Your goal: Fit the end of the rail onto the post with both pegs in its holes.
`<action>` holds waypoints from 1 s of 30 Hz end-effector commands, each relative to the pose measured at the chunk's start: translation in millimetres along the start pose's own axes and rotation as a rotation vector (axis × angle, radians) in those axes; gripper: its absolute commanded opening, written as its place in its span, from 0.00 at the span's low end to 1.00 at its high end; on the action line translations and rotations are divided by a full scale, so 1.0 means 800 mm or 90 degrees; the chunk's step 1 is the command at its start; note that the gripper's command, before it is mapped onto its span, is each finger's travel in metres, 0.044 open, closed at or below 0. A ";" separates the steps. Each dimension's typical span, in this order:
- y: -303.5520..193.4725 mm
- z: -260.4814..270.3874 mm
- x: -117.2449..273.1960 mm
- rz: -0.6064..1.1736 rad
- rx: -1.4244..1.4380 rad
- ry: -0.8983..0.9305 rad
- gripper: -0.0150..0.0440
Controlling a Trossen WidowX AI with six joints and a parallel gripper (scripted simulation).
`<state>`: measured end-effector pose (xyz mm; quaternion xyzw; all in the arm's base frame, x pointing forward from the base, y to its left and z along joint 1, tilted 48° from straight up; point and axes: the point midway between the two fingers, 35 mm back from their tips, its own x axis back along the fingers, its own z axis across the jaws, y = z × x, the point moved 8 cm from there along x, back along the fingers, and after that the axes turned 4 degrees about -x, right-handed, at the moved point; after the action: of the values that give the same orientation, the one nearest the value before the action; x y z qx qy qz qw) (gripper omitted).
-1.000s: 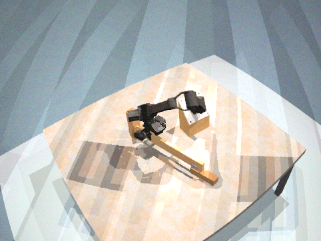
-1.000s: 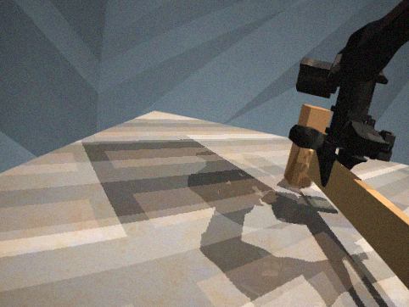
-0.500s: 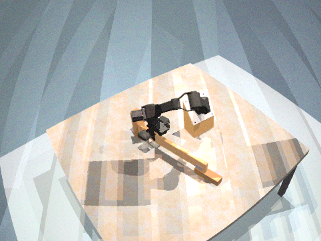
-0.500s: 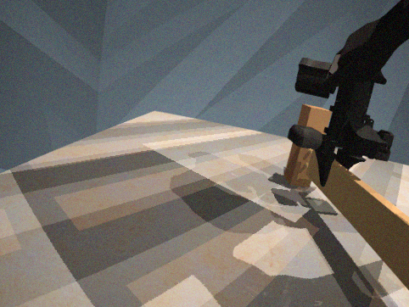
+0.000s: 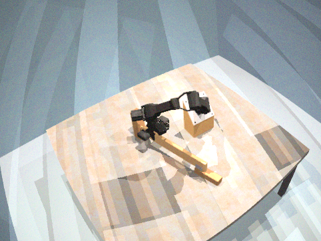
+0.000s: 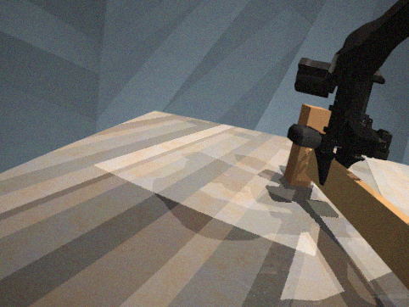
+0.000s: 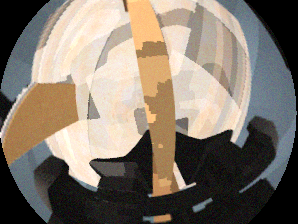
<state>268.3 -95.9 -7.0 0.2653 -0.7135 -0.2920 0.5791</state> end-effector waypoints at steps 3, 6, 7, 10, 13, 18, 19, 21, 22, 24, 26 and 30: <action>-0.004 -0.001 0.003 0.004 0.000 -0.004 0.25; -0.005 -0.001 0.003 0.004 0.000 -0.004 0.25; -0.005 -0.001 0.003 0.004 0.000 -0.004 0.25; -0.006 -0.001 0.003 0.004 0.000 -0.004 0.25; -0.007 -0.001 0.003 0.004 0.000 -0.004 0.25; -0.008 -0.001 0.003 0.004 0.000 -0.004 0.25; -0.009 -0.001 0.003 0.004 0.000 -0.004 0.25; -0.009 -0.001 0.003 0.004 0.000 -0.004 0.25; -0.009 -0.001 0.003 0.004 0.000 -0.004 0.25; -0.010 -0.001 0.003 0.004 0.000 -0.004 0.25; -0.011 -0.001 0.003 0.004 0.000 -0.004 0.25; -0.012 -0.001 0.003 0.004 0.000 -0.004 0.25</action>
<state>268.8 -100.9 -12.0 0.2652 -0.7135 -0.2921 0.5790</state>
